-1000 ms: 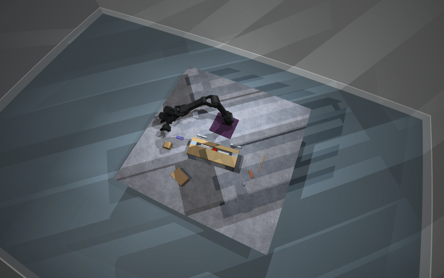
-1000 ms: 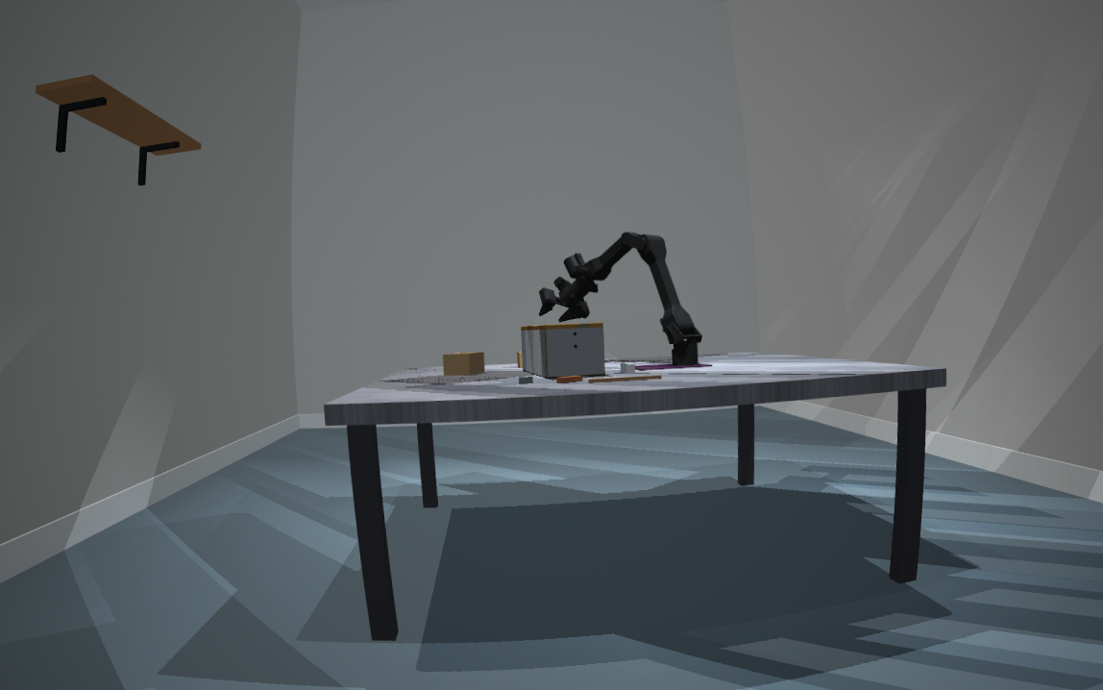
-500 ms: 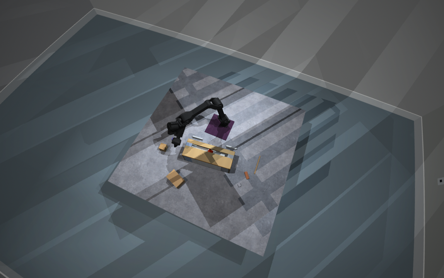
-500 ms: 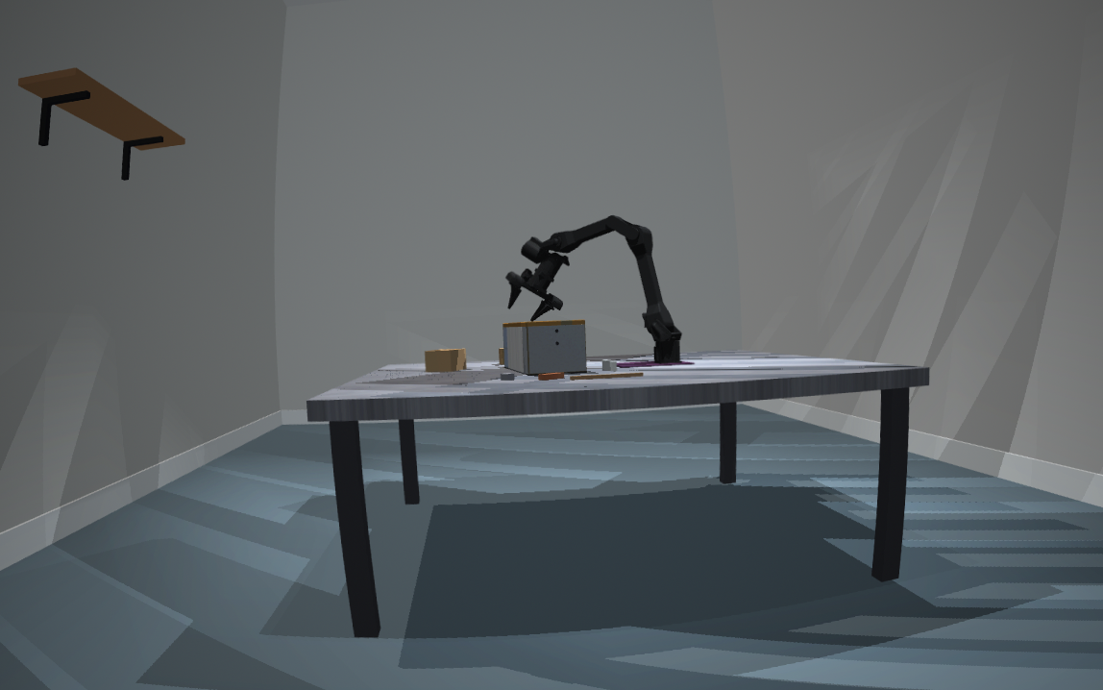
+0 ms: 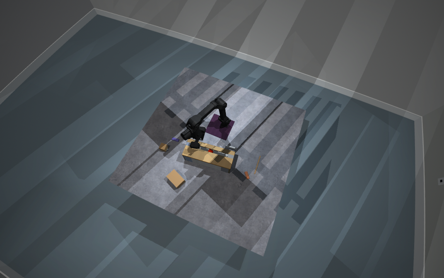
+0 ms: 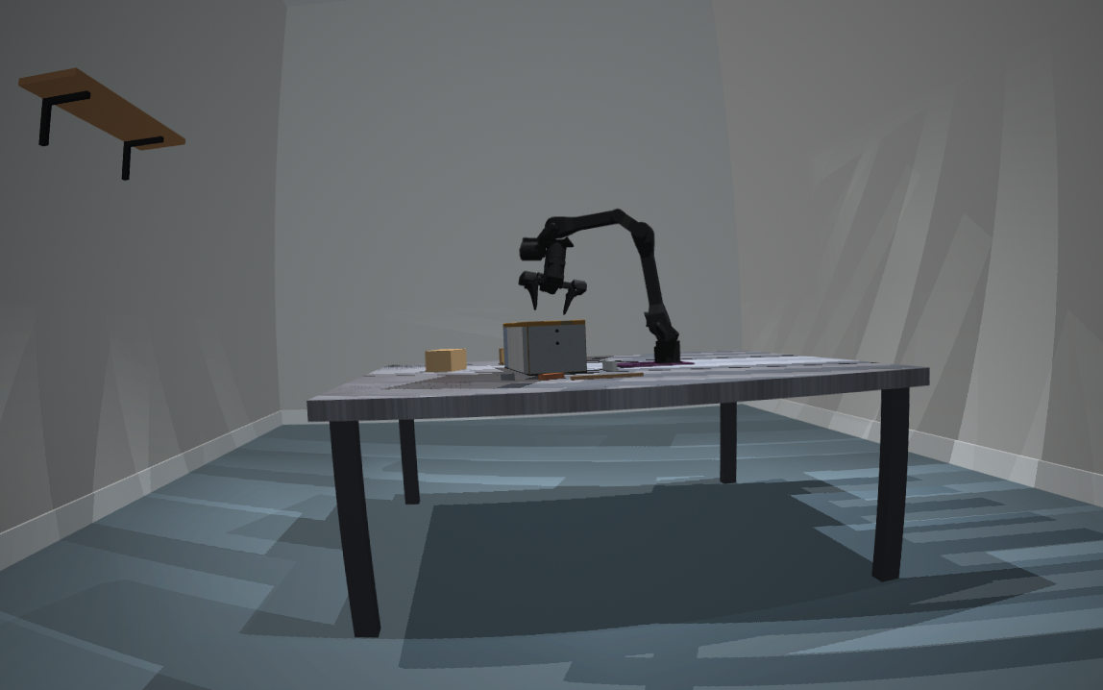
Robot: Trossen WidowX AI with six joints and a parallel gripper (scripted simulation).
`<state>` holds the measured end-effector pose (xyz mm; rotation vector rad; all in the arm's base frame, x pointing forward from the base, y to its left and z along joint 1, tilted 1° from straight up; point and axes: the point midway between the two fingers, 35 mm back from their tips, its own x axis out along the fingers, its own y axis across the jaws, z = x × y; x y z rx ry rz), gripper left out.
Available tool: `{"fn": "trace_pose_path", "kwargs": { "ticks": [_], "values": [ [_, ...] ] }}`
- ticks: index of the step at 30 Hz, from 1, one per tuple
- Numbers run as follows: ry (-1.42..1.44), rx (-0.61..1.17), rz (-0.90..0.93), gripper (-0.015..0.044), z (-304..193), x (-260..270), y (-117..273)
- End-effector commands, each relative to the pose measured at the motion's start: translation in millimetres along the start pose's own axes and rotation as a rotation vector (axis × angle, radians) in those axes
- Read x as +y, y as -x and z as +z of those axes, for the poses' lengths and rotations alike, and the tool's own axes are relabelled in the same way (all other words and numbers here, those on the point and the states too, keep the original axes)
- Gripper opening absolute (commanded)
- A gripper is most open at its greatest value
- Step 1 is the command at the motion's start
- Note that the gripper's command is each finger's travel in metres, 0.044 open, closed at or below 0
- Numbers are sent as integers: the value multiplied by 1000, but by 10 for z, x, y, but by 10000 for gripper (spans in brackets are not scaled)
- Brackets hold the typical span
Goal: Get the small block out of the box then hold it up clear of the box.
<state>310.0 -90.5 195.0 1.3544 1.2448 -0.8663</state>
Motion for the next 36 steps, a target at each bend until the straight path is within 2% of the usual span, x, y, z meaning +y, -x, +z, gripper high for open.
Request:
{"fn": "trace_pose_path", "kwargs": {
  "ticks": [1, 13, 36],
  "values": [
    [-50, 115, -153, 400, -422, -183, -25],
    [-50, 115, -154, 400, -416, -187, -51],
    [-54, 121, -170, 400, -333, -263, -401]
  ]
}}
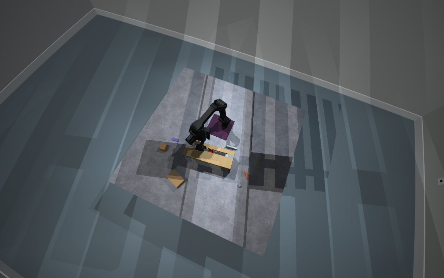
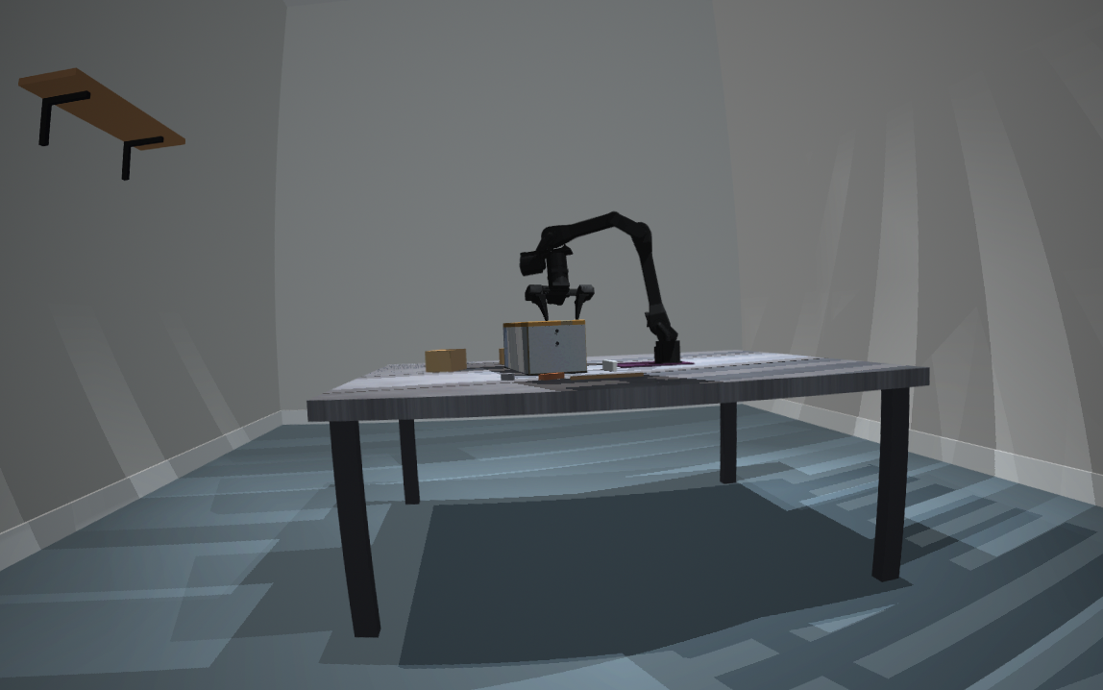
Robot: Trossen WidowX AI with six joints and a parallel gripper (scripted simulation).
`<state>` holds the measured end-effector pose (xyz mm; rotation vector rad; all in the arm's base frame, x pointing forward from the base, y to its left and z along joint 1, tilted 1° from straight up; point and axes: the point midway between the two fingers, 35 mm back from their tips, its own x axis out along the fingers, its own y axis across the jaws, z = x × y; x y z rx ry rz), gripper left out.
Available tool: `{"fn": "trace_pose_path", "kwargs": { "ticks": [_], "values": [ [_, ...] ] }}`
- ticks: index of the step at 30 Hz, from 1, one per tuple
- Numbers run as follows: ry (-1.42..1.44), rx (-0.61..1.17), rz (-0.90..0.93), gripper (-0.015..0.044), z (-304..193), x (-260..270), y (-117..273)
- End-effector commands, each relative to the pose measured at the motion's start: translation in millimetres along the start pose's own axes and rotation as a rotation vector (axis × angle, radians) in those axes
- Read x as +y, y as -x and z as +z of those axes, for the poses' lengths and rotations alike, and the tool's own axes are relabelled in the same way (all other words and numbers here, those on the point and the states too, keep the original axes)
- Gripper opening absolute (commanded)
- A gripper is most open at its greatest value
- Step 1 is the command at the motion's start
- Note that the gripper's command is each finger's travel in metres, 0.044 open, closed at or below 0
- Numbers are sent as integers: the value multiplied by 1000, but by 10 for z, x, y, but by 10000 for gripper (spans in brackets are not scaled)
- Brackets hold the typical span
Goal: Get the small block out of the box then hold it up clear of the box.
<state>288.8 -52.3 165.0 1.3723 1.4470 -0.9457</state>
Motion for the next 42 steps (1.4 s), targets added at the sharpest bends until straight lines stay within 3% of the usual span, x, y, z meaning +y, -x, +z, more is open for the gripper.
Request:
{"fn": "trace_pose_path", "kwargs": {
  "ticks": [1, 23, 42],
  "values": [
    [-6, 6, -9, 400, 28, -16, -92],
    [-10, 11, -23, 400, 133, -82, -418],
    [-12, 12, -17, 400, -196, -59, -467]
  ]
}}
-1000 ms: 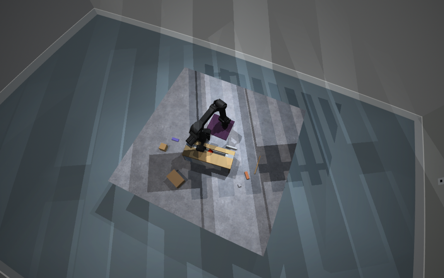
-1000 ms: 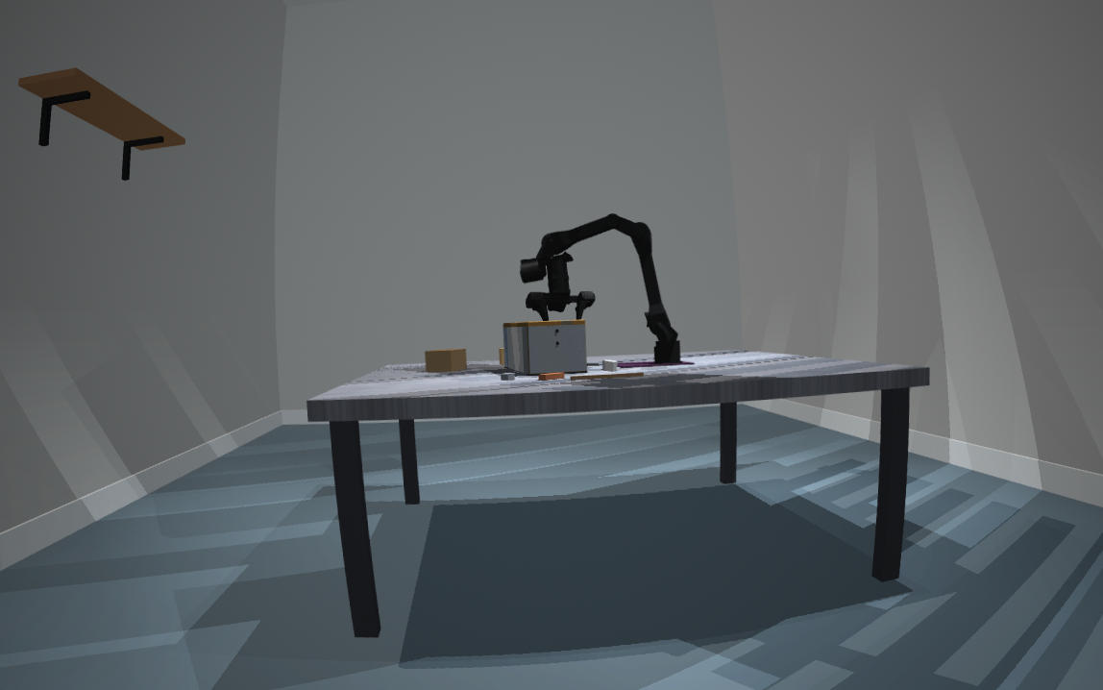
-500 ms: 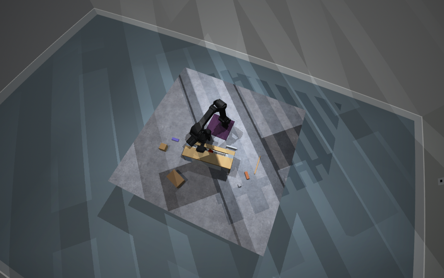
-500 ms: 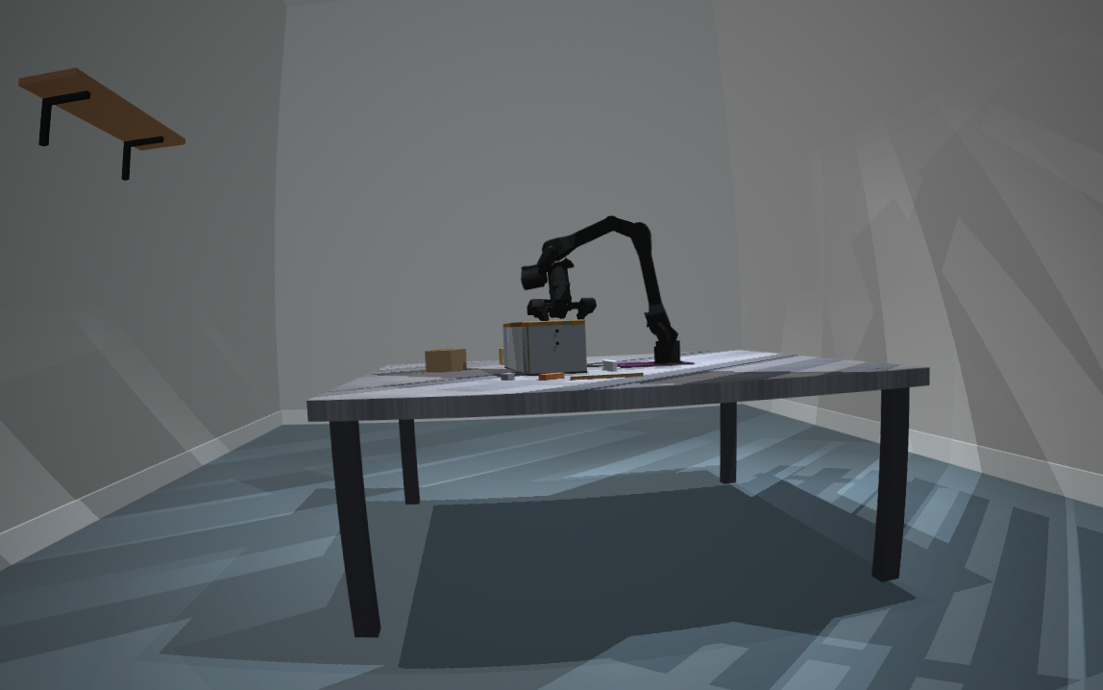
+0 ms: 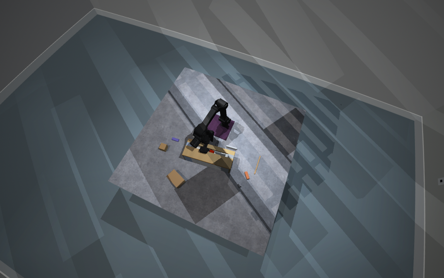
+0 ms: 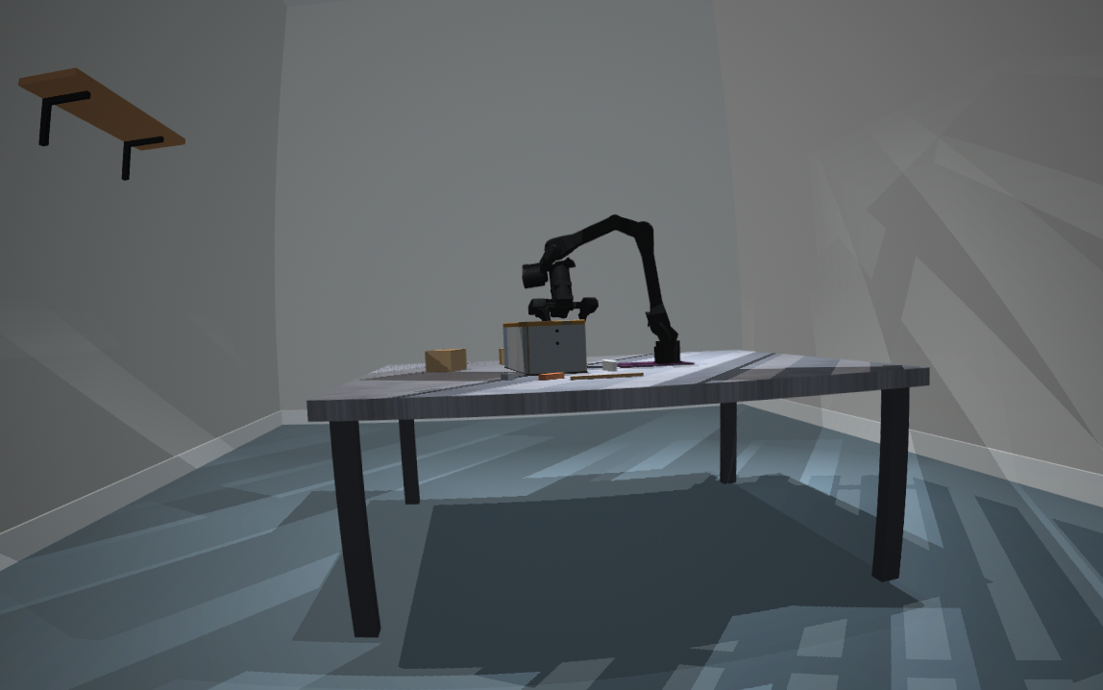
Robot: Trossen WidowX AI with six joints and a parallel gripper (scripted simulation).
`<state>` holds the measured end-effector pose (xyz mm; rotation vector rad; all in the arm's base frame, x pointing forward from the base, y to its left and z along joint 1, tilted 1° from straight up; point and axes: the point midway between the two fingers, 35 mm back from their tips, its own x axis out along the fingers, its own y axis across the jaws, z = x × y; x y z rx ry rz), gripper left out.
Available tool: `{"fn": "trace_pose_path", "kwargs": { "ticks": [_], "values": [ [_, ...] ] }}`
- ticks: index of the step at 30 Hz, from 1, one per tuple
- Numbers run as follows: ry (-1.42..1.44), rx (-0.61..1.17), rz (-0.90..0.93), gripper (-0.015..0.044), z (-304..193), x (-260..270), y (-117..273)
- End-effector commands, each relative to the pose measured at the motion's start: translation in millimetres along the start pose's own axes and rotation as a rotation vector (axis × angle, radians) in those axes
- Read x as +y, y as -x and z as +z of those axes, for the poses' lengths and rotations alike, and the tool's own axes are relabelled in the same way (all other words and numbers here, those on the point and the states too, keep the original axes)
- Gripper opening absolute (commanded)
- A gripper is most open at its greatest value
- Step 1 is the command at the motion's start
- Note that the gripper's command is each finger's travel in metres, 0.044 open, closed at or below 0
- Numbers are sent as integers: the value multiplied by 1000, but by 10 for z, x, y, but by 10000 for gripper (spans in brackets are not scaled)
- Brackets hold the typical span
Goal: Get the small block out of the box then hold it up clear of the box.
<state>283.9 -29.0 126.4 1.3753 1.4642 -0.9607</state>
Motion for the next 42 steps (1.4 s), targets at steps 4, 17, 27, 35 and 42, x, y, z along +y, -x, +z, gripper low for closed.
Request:
{"fn": "trace_pose_path", "kwargs": {
  "ticks": [4, 17, 27, 35, 42],
  "values": [
    [-1, 4, 1, 400, -162, -12, -57],
    [-1, 7, 1, 400, -414, -11, -144],
    [-1, 10, 1, 400, -610, -11, -211],
    [-1, 11, 1, 400, -769, -11, -264],
    [-1, 13, 1, 400, -904, -11, -310]
  ]
}}
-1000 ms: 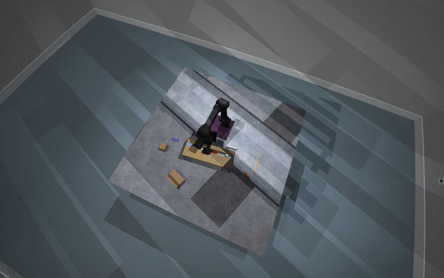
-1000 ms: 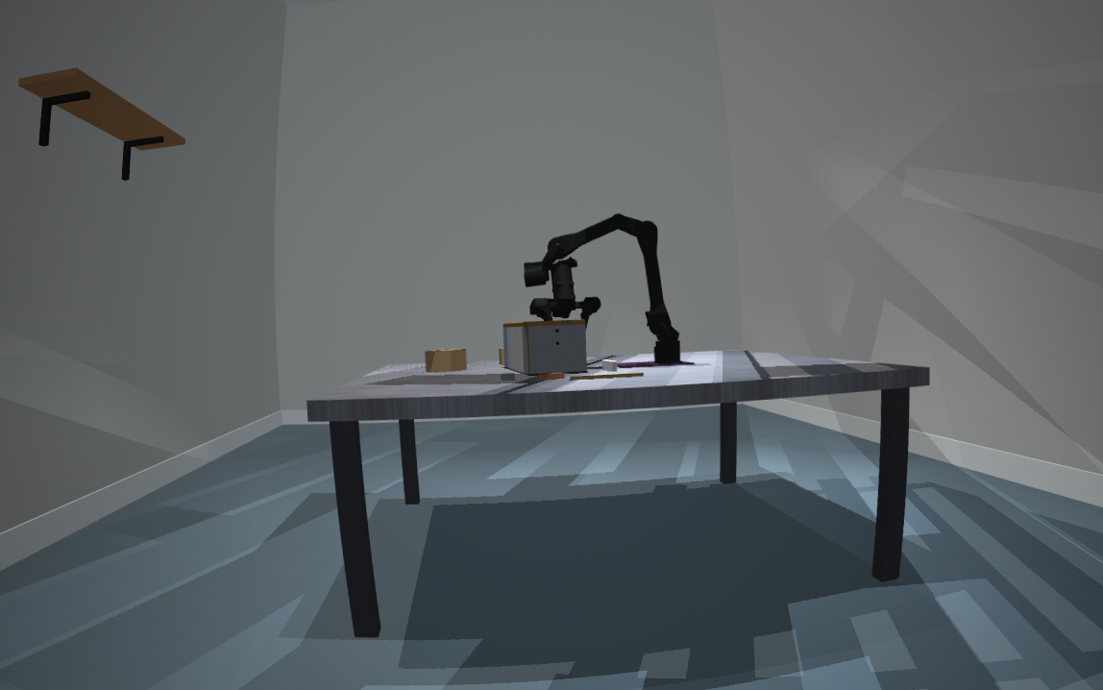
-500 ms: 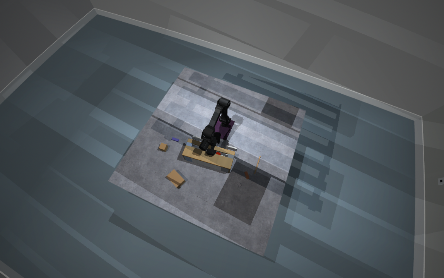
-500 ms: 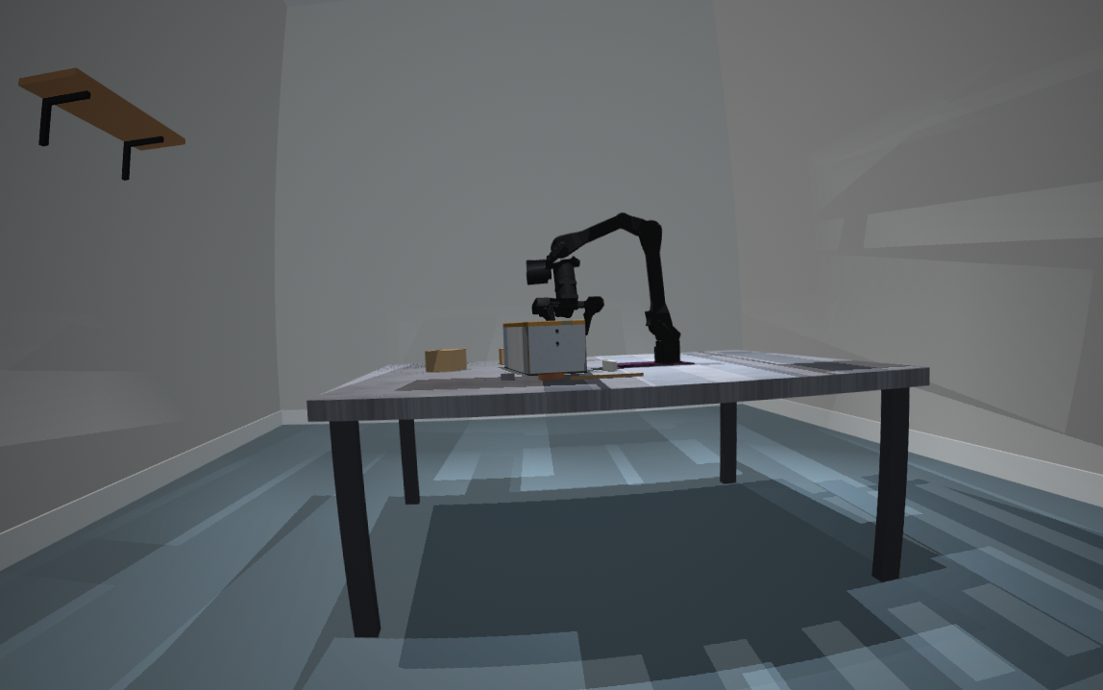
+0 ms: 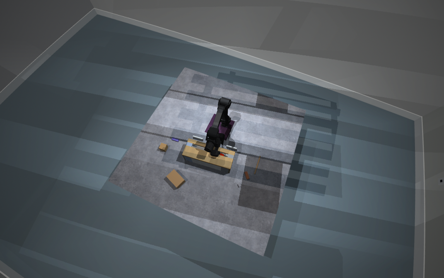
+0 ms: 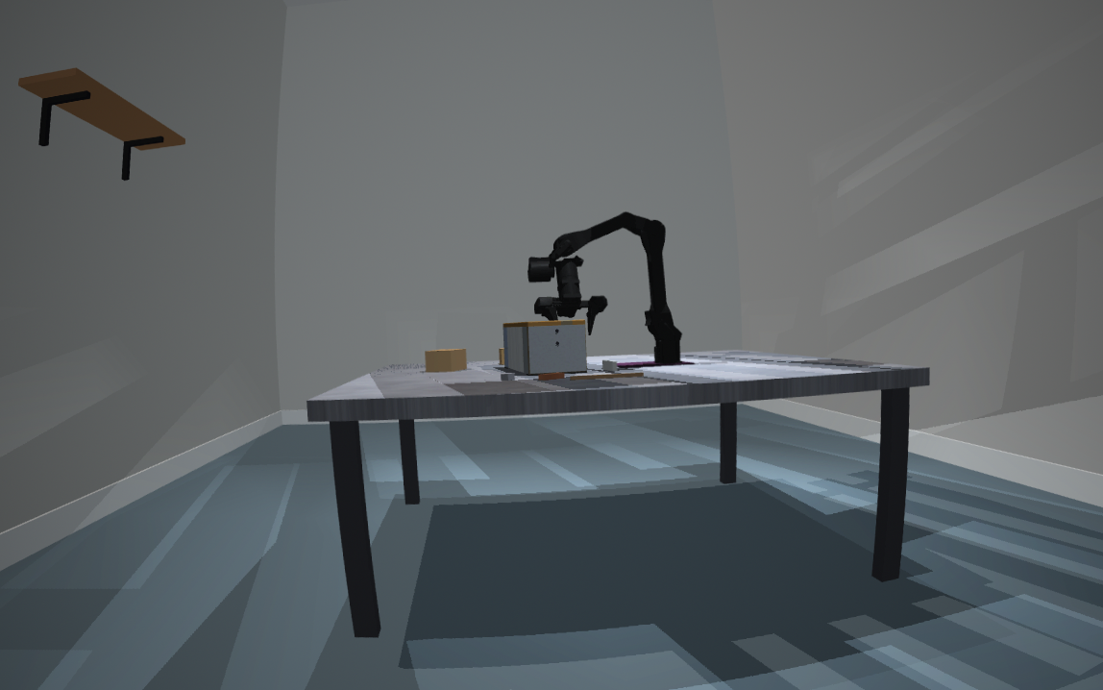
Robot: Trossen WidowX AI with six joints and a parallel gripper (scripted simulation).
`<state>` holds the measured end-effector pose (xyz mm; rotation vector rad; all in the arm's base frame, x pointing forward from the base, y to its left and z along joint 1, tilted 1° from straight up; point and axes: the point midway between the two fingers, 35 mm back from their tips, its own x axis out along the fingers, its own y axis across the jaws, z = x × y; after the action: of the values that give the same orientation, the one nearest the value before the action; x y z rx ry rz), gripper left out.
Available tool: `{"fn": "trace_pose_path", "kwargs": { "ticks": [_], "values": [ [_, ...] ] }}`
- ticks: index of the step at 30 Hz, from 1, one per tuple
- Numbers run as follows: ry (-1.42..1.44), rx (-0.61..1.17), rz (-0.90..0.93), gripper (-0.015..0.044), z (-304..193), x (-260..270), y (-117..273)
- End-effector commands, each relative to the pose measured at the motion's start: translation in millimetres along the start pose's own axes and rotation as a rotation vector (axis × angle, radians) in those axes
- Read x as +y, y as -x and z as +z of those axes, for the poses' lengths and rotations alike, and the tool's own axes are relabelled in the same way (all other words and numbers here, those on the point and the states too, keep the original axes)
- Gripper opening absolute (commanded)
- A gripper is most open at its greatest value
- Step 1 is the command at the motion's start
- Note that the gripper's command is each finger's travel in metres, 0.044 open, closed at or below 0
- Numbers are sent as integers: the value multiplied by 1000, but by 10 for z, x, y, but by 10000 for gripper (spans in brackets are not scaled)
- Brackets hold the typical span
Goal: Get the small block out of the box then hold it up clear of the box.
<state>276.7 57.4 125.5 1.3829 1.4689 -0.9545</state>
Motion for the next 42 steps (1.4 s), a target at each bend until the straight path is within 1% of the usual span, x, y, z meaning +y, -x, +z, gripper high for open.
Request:
{"fn": "trace_pose_path", "kwargs": {
  "ticks": [1, 18, 23, 26, 32, 39, 40, 42],
  "values": [
    [-1, 4, -1, 400, -104, -15, -39],
    [-1, 8, -1, 400, -449, -16, -157],
    [-1, 9, -1, 400, -480, -16, -167],
    [0, 8, -2, 400, -510, -5, -66],
    [3, 8, -3, 400, -640, -9, 398],
    [3, 8, -3, 400, -645, -11, 417],
    [0, 8, -3, 400, -633, -5, 369],
    [56, 30, 13, 348, -738, -39, 423]
  ]
}}
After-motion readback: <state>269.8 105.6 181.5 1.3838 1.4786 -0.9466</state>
